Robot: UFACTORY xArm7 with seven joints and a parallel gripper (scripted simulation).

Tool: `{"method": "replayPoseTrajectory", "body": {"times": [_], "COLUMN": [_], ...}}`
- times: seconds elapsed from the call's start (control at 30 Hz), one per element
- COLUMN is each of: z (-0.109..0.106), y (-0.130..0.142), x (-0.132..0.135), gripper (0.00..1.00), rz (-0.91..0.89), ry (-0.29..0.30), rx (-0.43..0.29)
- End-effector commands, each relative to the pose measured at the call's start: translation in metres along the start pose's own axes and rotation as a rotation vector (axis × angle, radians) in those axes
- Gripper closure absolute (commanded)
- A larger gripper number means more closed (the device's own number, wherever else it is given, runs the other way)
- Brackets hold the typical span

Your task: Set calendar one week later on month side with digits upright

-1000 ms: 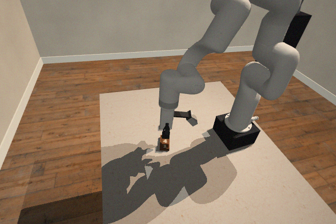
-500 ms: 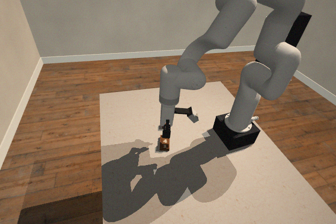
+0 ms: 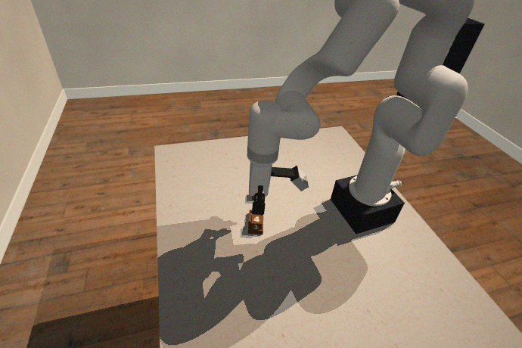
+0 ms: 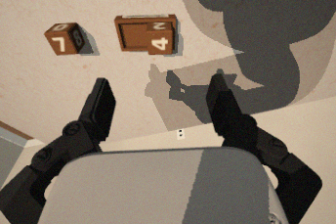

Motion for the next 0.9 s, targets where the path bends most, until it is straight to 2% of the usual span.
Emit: {"method": "replayPoseTrajectory", "body": {"times": [0.0, 0.1, 0.23, 0.4, 0.5, 0.53, 0.87], "z": [0.0, 0.002, 0.003, 0.005, 0.005, 0.007, 0.011], "y": [0.002, 0.005, 0.007, 0.01, 0.01, 0.011, 0.014], "x": [-0.003, -0.015, -0.021, -0.036, -0.037, -0.045, -0.069], "gripper": [0.0, 0.0, 0.0, 0.0, 0.0, 0.0, 0.0], "rz": [0.043, 0.194, 0.27, 0.451, 0.454, 0.559, 0.842], "ry": [0.002, 0.003, 0.003, 0.004, 0.004, 0.004, 0.005], "rx": [-0.003, -0.003, -0.002, -0.002, -0.002, -0.001, -0.001]}}
Point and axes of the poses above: the point where the finger pads meet when closed, its own z axis out along the fingers, its own x axis across the jaws, y = z × x, the point moved 3 cm from there along -z, back along the fingers, and after that the axes turned 6 degrees about z, right-handed, at the moved point
